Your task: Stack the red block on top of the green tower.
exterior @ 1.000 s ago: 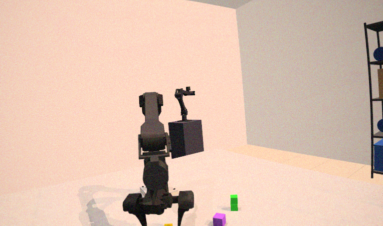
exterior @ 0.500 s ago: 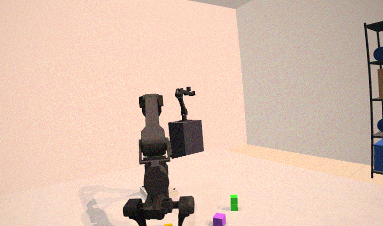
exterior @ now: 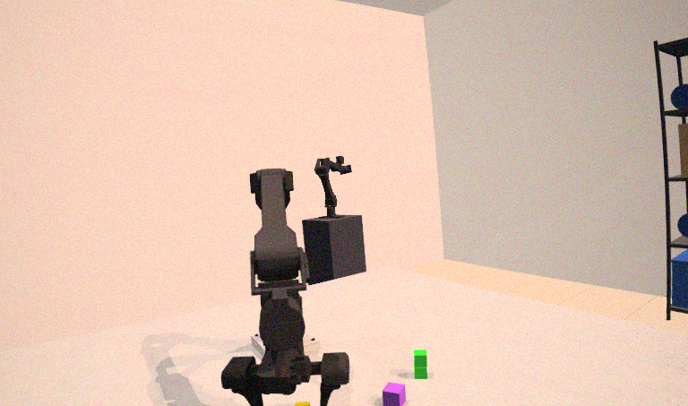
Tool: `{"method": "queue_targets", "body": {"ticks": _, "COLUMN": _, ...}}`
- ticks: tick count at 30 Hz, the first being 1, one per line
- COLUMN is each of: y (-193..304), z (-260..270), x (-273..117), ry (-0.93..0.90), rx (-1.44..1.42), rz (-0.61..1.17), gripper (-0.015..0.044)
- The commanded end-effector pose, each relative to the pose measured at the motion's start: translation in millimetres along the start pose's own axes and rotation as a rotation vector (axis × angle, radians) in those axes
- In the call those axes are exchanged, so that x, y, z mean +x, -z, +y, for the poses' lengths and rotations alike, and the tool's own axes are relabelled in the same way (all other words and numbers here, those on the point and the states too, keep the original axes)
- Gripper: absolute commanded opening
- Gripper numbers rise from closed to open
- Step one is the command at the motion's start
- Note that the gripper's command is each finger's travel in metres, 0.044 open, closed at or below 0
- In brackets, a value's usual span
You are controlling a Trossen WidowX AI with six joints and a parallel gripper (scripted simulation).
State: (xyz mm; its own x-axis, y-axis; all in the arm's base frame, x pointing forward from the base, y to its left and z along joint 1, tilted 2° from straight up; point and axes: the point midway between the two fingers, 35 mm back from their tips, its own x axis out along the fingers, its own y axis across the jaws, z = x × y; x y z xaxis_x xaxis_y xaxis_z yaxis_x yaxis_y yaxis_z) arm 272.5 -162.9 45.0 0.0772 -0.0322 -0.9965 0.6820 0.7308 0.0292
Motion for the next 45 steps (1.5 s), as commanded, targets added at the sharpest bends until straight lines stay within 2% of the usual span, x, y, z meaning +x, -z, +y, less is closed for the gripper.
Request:
{"method": "queue_targets", "body": {"ticks": 1, "y": 5.0, "z": 0.9, "x": 1.4, "ry": -0.002, "rx": 0.002, "rz": 0.006, "gripper": 0.0427}}
{"method": "queue_targets", "body": {"ticks": 45, "y": 5.0, "z": 0.9, "x": 1.4, "ry": -0.002, "rx": 0.002, "rz": 0.006, "gripper": 0.0133}}
